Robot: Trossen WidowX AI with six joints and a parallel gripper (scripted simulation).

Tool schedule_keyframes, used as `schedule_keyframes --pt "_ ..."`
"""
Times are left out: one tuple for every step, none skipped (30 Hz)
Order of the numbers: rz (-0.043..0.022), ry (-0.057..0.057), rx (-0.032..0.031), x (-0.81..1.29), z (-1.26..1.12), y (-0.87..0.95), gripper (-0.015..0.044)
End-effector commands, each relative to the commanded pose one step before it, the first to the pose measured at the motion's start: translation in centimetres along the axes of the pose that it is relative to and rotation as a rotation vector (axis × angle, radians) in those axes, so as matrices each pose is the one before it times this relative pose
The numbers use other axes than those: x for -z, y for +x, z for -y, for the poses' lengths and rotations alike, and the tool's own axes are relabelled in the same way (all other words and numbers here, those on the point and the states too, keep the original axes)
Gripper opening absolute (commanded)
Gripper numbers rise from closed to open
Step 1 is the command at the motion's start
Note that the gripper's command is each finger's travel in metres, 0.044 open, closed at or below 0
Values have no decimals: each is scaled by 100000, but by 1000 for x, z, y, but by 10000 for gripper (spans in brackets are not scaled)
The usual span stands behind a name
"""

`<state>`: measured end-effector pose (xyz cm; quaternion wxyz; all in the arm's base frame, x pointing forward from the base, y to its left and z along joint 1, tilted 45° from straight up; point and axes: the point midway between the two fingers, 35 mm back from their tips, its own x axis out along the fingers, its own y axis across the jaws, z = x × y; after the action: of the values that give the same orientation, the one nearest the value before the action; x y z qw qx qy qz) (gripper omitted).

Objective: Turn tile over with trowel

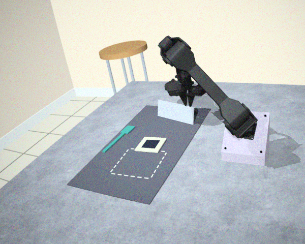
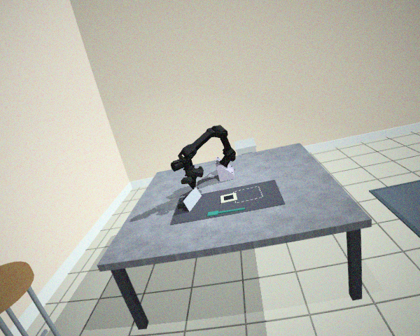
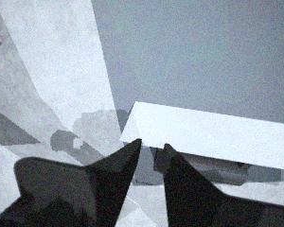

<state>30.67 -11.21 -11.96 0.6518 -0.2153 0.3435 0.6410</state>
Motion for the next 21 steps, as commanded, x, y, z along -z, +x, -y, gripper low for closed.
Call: schedule_keyframes --pt "790 570 -535 -261 -113 277 100" --pt "0 0 0 0 0 0 100" --pt "0 0 0 0 0 0 100" --pt "0 0 0 0 0 0 100" --pt "0 0 0 0 0 0 100" --pt "0 0 0 0 0 0 100" --pt "0 0 0 0 0 0 100" --pt "0 0 0 0 0 0 100" --pt "0 0 0 0 0 0 100" --pt "0 0 0 0 0 0 100" --pt "0 0 0 0 0 0 100" --pt "0 0 0 0 0 0 100" --pt "0 0 0 0 0 0 100" --pt "0 0 0 0 0 0 100" --pt "0 0 0 0 0 0 100" --pt "0 0 0 0 0 0 100" --pt "0 0 0 0 0 0 100" --pt "0 0 0 0 0 0 100" --pt "0 0 0 0 0 0 100" --pt "-742 -536 502 159 108 -280 100" --pt "143 95 -90 -288 -12 -4 100"
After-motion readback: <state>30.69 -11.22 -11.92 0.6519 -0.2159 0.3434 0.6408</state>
